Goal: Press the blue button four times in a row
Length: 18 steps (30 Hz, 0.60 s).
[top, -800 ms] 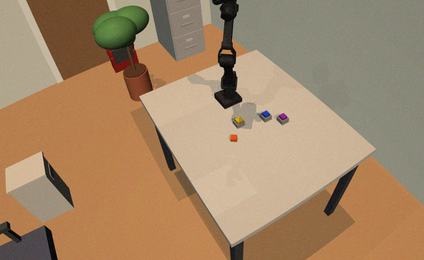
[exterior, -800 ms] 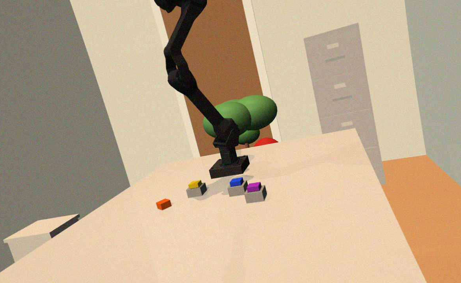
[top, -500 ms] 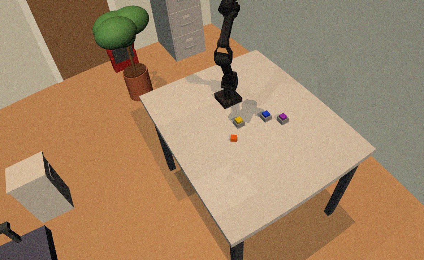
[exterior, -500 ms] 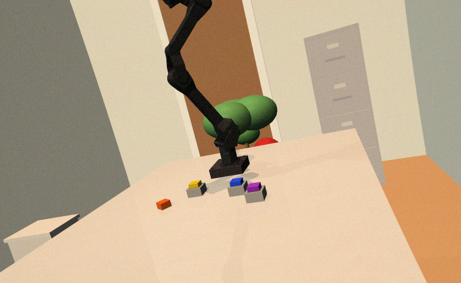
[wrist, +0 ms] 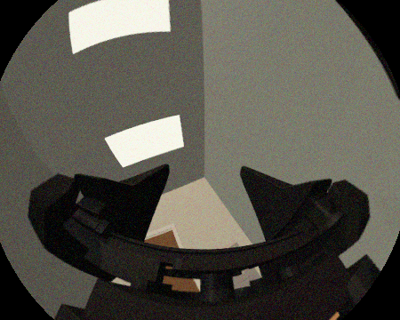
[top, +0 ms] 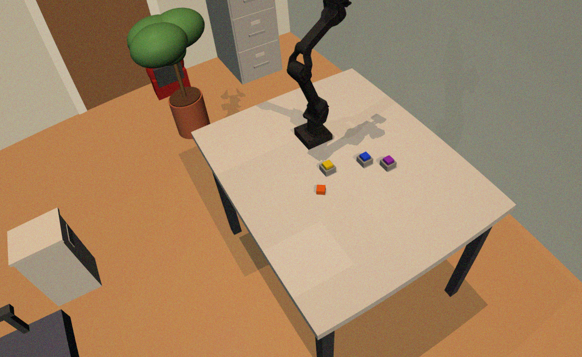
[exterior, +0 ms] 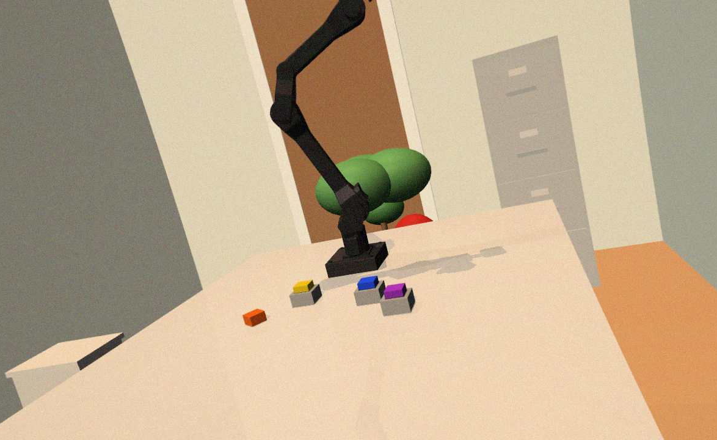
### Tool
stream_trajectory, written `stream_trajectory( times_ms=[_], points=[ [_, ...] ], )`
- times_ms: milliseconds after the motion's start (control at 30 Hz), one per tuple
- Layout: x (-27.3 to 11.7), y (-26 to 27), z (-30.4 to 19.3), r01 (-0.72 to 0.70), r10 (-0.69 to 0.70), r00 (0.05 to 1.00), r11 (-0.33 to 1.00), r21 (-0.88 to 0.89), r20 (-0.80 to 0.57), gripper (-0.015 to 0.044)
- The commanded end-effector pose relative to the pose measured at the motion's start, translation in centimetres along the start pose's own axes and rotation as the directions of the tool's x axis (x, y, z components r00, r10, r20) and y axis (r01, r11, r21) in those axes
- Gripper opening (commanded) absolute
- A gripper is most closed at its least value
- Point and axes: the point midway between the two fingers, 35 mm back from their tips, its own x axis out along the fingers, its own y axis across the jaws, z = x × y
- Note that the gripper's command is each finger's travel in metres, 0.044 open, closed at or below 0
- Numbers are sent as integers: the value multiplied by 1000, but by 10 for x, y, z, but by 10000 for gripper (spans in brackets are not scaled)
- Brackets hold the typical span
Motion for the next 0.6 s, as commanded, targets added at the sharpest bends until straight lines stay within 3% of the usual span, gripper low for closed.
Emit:
stream_trajectory(
  times_ms=[0, 267, 567],
  points=[
    [-14, -75, 21, 261, -255, 965, 955, -141, 57, 400],
    [-78, -183, 78, 658, -624, 753, 697, -287, 210, 400],
    [-196, -256, 147, 928, -859, 342, 246, -281, 379, 400]
  ],
)
